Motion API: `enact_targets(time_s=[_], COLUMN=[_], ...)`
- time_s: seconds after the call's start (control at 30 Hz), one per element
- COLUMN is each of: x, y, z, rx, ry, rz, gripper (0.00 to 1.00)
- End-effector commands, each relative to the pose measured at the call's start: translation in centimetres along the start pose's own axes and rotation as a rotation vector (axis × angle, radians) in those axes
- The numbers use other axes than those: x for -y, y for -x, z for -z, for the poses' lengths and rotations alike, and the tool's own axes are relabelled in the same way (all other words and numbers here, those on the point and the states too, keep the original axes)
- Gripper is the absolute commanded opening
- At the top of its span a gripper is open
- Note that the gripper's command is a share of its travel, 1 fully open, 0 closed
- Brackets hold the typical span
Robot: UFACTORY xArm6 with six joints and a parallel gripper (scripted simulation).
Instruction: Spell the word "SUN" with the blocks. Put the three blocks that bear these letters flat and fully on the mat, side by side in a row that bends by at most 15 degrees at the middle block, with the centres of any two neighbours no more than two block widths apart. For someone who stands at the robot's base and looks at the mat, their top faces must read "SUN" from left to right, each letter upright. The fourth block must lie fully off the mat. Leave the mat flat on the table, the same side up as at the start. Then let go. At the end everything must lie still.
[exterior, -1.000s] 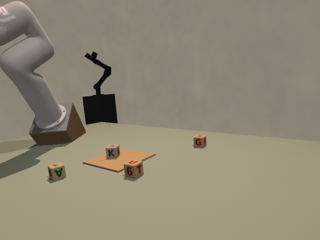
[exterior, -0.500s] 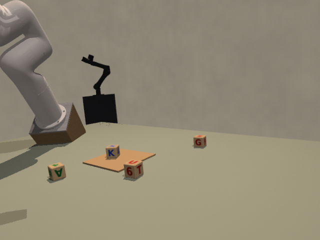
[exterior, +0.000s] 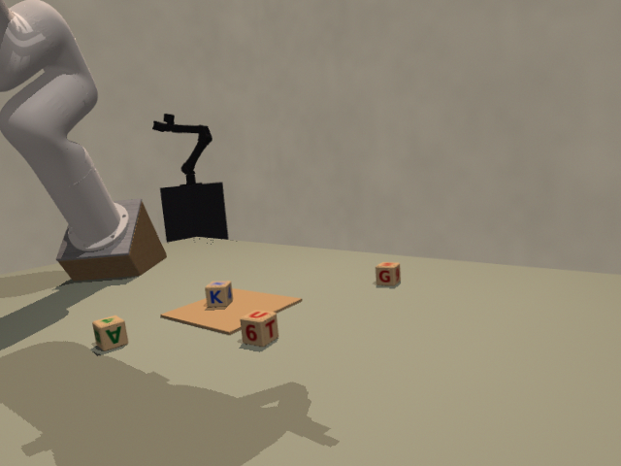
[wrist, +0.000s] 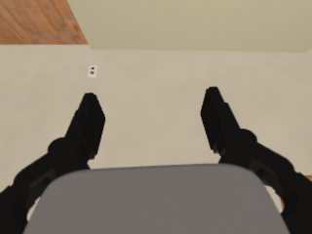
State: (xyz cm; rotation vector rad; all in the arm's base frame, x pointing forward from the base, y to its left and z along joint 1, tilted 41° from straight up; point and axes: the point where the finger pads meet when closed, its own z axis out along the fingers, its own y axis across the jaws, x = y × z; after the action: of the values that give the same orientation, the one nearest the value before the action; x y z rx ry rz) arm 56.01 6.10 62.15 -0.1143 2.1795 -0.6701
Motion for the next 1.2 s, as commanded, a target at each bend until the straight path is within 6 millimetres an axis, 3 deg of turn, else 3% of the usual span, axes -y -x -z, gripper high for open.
enact_targets(time_s=[0.0, 0.13, 0.2, 0.23, 0.57, 0.7, 0.77, 0.8, 1.17], x=[-3.1, -6.1, -6.1, -8.2, -14.5, -17.0, -17.0, -18.7, -24.4], y=[-1.1, -2.5, -2.5, -3.5, -7.2, -8.8, -8.8, -10.1, -14.6], z=[-1.7, -3.2, -3.2, -4.1, -6.6, -7.4, -7.4, -7.9, -9.1], rx=[-0.047, -0.090, -0.090, -0.119, -0.205, -0.238, -0.238, -0.261, -0.336], ry=[-0.011, -0.021, -0.021, -0.029, -0.057, -0.071, -0.071, -0.082, -0.131], rz=[0.127, 0.254, 0.254, 0.348, 0.646, 0.776, 0.776, 0.870, 1.205], gripper=[1.00, 1.00, 1.00, 1.00, 1.00, 1.00, 1.00, 1.00, 1.00])
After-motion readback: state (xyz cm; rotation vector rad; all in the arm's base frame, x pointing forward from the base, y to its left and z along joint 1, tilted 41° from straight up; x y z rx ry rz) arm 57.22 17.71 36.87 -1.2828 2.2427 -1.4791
